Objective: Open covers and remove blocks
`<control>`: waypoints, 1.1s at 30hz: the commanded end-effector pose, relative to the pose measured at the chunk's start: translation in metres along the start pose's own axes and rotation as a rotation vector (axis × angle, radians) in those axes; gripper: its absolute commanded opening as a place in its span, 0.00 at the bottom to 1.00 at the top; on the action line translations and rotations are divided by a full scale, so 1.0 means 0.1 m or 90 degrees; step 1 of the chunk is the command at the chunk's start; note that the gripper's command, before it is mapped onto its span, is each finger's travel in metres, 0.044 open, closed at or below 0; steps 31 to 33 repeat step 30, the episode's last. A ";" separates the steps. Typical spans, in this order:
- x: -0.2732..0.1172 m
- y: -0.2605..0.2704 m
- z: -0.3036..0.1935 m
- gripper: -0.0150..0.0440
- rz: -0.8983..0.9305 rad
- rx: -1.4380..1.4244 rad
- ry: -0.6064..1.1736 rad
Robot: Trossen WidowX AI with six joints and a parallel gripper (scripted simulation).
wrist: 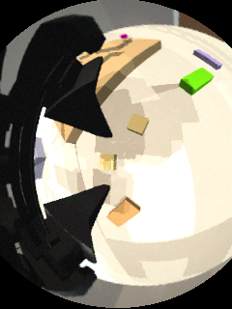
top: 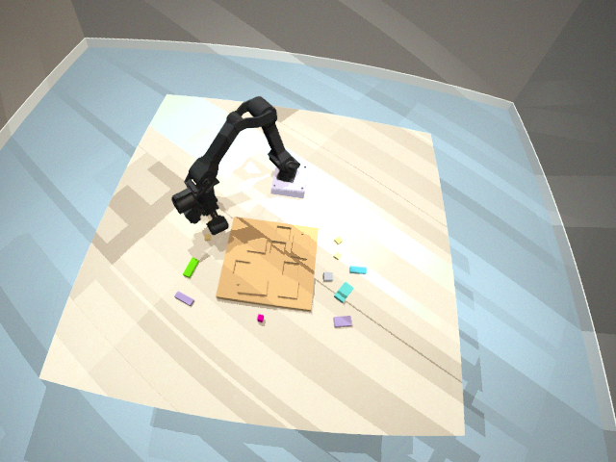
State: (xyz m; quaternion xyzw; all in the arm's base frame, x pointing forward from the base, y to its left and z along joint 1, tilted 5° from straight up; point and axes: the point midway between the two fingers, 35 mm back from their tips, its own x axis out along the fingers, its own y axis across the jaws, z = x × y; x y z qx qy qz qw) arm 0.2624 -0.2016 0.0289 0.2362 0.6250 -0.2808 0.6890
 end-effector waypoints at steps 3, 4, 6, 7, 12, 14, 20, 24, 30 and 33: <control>-0.05 0.00 0.01 1.00 0.000 0.000 -0.001; -0.08 0.00 0.01 1.00 0.000 0.000 -0.001; -0.14 0.00 0.02 1.00 0.000 -0.001 0.000; -0.17 0.00 0.02 1.00 0.001 -0.001 0.000; -0.33 0.00 0.03 1.00 0.001 -0.002 0.001; -0.40 0.01 0.03 1.00 0.001 -0.002 0.000; -0.59 0.00 0.02 1.00 0.002 -0.003 0.001; -0.72 0.00 0.00 1.00 0.002 -0.003 0.003; -0.76 0.02 0.00 1.00 0.004 0.004 -0.001; -0.76 0.02 0.00 1.00 0.004 0.004 -0.001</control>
